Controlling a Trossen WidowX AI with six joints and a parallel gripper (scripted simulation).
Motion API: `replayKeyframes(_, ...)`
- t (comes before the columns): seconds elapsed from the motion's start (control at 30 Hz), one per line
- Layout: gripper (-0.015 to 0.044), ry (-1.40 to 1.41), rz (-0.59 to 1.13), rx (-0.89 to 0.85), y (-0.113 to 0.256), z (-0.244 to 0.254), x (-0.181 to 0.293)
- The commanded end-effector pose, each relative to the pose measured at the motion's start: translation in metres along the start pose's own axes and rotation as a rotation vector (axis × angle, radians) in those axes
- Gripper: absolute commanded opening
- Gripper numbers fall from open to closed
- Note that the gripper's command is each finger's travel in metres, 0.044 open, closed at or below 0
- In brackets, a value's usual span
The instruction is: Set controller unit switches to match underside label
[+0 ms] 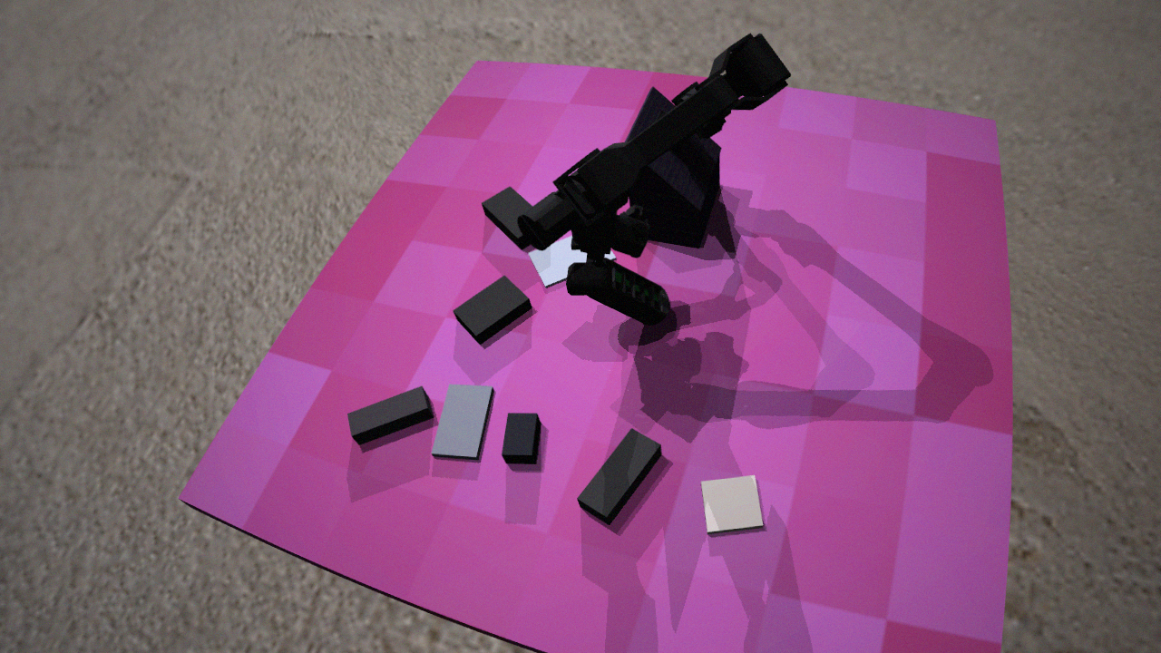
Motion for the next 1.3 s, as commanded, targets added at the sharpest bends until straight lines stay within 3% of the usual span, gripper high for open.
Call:
replayKeyframes(0.0,0.0338,0.005,-0.013,-0.012,-0.006,0.001,0.000)
replayKeyframes(1.27,0.0338,0.005,-0.012,-0.011,-0.027,0.000,0.021)
Point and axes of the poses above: the point midway between the two fingers, 35 mm back from their tips, its own y axis back along the fingers, its own z axis across the jaws, x = y × z, the point moved 9 cm from there along y, back along the fingers, and after that the axes turned 3 degrees about -y, right-handed, at the moved point
